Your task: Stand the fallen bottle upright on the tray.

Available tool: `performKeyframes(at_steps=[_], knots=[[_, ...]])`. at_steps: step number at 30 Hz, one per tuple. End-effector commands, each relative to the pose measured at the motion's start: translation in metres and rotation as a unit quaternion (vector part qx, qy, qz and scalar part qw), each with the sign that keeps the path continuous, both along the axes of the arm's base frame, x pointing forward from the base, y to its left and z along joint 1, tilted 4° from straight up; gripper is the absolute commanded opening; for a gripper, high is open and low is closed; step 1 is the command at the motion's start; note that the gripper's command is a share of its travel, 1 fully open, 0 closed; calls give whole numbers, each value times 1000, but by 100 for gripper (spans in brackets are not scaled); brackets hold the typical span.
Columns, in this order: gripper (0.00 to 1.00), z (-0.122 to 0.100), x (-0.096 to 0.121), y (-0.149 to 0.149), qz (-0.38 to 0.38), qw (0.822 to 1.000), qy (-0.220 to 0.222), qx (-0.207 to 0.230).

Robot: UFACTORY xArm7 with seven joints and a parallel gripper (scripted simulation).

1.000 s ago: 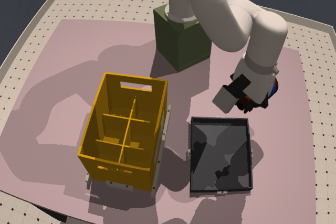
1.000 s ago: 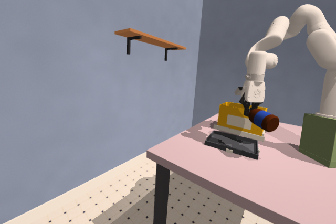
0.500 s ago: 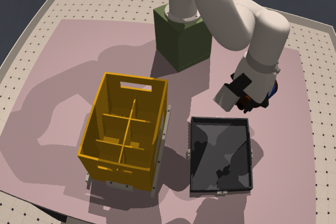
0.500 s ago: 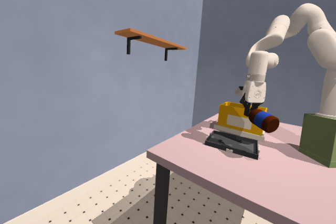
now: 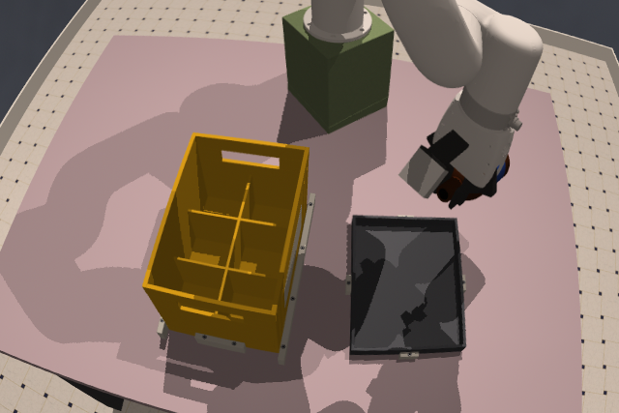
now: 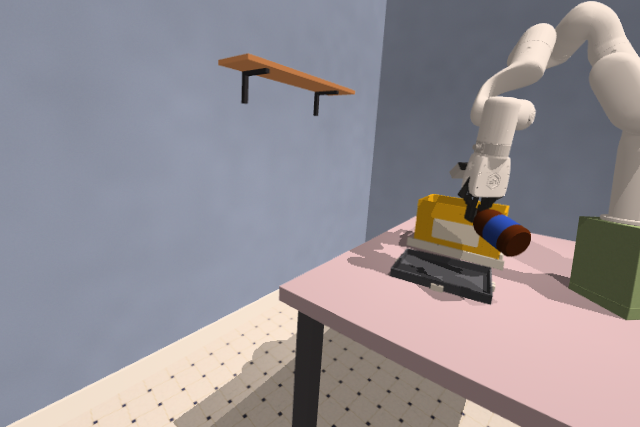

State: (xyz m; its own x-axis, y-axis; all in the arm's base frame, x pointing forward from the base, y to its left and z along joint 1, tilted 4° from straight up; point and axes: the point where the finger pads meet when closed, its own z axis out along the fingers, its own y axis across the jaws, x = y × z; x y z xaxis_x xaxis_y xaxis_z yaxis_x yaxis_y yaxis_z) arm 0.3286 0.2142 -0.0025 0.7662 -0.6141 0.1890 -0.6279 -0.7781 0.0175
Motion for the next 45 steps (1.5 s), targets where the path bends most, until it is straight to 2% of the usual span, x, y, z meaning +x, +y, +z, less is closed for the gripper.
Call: performKeyframes(at_steps=[1, 45], knots=[[0, 1, 1, 1, 0, 1000, -13, -7], [0, 2, 0, 1, 1, 999, -39, -29]])
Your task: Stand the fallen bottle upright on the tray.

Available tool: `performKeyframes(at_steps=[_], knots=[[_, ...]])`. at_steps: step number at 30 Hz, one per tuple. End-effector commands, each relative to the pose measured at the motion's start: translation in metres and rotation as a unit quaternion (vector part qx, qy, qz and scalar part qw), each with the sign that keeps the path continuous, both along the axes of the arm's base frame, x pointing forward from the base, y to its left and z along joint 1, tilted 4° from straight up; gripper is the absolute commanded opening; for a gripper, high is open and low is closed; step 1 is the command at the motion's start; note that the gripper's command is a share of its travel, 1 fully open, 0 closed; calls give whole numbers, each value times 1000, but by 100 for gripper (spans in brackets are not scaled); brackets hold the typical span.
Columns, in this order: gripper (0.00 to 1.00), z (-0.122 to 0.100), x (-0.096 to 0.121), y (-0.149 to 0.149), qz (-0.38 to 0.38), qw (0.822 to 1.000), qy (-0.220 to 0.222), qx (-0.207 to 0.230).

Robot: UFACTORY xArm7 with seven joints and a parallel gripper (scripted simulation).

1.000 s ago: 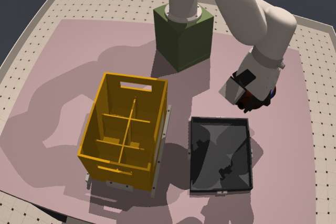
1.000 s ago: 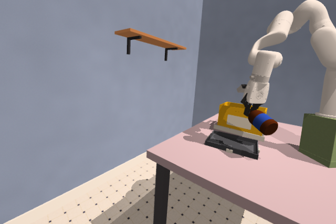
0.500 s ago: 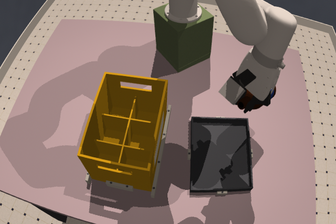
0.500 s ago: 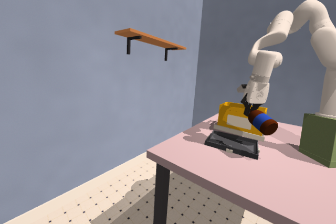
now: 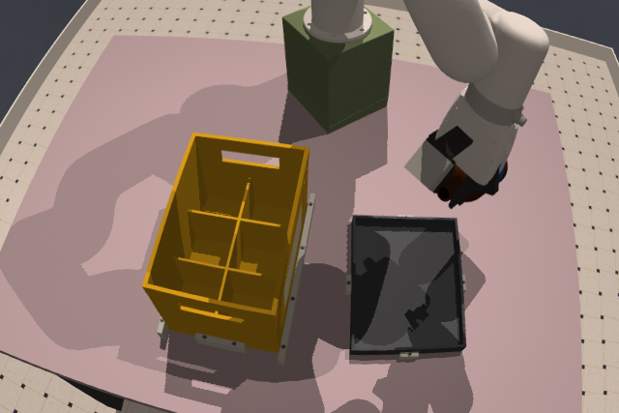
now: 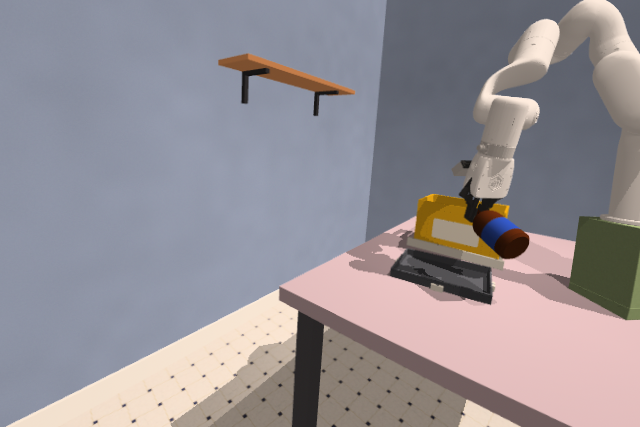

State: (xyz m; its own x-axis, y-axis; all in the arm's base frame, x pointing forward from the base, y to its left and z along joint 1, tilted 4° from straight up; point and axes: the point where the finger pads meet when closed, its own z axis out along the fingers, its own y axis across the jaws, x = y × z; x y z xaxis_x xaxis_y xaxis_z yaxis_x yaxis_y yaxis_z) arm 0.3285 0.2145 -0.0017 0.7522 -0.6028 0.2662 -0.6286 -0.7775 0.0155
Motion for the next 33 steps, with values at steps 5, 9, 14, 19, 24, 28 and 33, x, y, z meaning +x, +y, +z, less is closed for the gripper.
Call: performKeyframes(at_steps=[5, 9, 14, 19, 24, 28, 33], knots=[[0, 1, 0, 1, 1, 1000, -20, -17], [0, 1, 0, 1, 1, 999, -31, -26], [0, 1, 0, 1, 1, 999, -39, -32], [0, 2, 0, 2, 1, 998, -51, -39], [0, 2, 0, 2, 1, 997, -59, -44], [0, 2, 1, 2, 1, 997, -60, -44], [0, 2, 1, 2, 1, 997, -61, -45]])
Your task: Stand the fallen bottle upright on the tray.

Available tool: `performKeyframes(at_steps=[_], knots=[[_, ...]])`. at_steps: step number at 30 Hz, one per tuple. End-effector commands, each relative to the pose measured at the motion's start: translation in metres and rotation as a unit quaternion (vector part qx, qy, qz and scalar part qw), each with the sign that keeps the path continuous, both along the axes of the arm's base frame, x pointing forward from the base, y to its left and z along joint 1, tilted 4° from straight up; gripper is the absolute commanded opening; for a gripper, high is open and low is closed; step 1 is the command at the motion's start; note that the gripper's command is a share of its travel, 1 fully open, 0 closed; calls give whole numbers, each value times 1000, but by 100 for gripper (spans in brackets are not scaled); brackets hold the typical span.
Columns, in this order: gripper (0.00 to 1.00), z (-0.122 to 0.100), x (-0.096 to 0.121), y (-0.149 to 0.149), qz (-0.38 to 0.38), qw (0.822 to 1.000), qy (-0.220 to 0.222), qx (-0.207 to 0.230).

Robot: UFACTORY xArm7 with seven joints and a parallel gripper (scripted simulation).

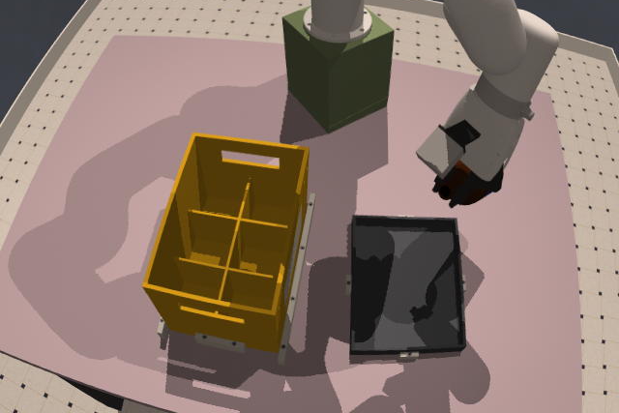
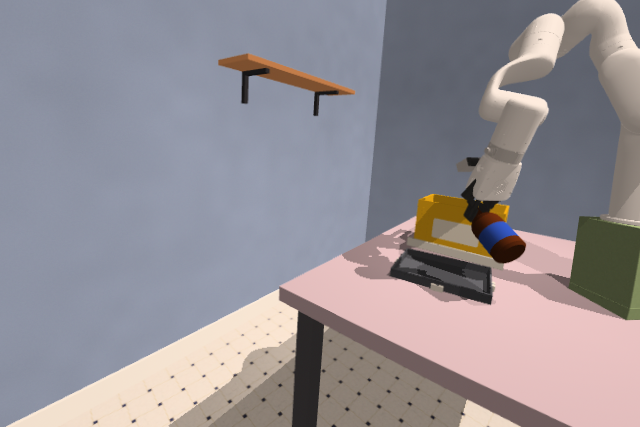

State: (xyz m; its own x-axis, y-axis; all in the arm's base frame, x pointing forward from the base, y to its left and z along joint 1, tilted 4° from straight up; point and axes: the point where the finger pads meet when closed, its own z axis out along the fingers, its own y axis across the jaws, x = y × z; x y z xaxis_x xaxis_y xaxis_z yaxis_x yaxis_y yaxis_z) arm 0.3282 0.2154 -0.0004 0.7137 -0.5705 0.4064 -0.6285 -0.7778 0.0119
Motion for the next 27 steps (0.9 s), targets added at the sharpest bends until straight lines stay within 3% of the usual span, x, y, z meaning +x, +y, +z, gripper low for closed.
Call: performKeyframes(at_steps=[1, 27], knots=[[0, 1, 1, 1, 0, 1000, -2, 0], [0, 0, 0, 1, 0, 1000, -16, -14]])
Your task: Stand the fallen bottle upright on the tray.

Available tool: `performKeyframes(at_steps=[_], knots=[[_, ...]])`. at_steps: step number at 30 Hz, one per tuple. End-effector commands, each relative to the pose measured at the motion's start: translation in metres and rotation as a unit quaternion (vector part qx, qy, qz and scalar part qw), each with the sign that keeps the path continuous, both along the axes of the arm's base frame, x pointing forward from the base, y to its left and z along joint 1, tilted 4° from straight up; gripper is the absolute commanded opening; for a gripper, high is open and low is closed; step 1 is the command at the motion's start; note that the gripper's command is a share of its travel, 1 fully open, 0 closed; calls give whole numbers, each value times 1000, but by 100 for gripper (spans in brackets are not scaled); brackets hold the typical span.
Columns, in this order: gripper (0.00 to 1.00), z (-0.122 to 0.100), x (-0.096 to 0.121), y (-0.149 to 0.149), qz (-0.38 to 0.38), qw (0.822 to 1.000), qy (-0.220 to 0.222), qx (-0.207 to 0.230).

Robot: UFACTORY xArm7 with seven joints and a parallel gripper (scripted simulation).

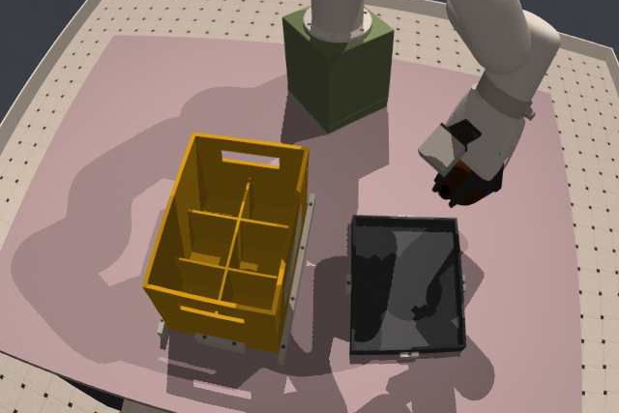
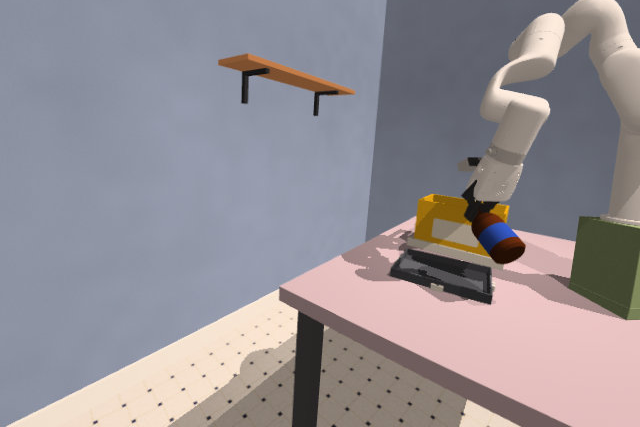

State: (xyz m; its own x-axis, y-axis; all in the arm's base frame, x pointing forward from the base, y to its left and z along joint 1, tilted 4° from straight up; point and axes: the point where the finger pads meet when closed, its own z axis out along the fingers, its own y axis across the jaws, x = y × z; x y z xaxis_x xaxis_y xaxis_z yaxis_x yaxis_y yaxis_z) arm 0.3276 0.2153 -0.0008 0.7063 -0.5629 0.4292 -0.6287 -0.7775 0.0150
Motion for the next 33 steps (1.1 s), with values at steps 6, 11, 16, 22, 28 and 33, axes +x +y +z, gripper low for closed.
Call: performKeyframes(at_steps=[6, 11, 16, 22, 28, 33], knots=[[0, 1, 0, 1, 0, 1000, -17, -14], [0, 1, 0, 1, 1, 999, -31, -26], [0, 1, 0, 1, 1, 998, -45, -35], [0, 2, 0, 2, 1, 998, -53, -41], [0, 2, 0, 2, 1, 997, -60, -45], [0, 2, 0, 2, 2, 997, -61, -45]])
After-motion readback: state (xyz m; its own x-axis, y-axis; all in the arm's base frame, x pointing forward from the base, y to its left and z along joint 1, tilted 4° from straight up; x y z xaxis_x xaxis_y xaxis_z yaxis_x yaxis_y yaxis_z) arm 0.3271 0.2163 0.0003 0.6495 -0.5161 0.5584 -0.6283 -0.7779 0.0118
